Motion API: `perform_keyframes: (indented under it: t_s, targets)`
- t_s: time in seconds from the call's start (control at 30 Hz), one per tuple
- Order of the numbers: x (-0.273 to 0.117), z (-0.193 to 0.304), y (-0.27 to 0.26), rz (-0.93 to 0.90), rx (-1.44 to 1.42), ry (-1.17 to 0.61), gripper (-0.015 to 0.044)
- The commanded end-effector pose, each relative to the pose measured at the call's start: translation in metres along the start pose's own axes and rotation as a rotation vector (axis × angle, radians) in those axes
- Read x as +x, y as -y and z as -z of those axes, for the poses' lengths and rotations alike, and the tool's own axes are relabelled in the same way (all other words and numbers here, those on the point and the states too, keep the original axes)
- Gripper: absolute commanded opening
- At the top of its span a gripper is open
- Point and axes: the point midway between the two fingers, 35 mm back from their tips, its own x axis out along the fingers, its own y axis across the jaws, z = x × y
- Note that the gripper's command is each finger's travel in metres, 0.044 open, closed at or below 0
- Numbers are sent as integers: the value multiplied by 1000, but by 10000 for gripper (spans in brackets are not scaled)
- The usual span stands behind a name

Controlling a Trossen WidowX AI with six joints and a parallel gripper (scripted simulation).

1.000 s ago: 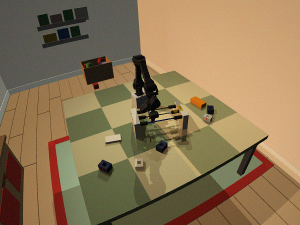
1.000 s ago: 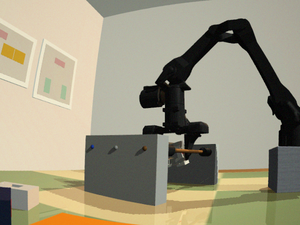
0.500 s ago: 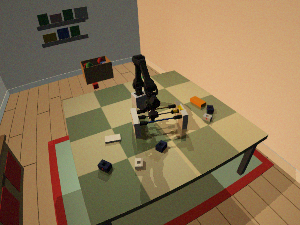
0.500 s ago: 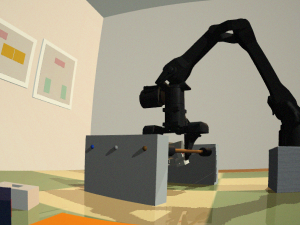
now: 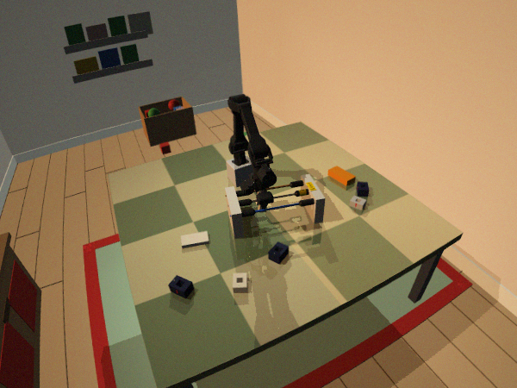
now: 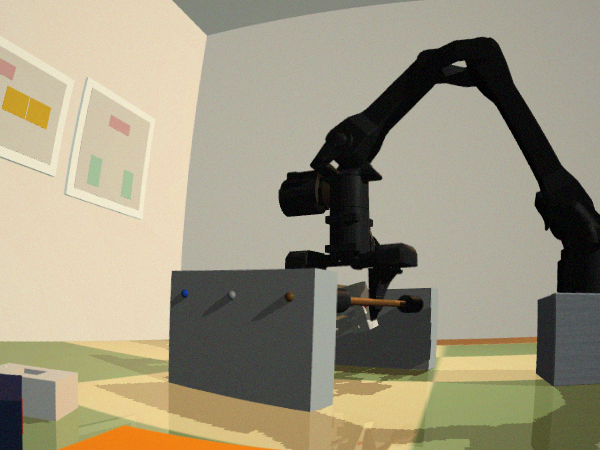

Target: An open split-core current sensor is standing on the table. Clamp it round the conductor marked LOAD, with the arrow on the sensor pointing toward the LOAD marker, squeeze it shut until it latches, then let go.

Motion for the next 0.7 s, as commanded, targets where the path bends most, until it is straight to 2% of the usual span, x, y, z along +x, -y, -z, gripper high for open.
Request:
perform_keyframes:
  t_s: [0.0,0.67]
  targets:
    - [-2,3,-3,-10,0,-10,0]
    - [0,0,0,0,0,0,0]
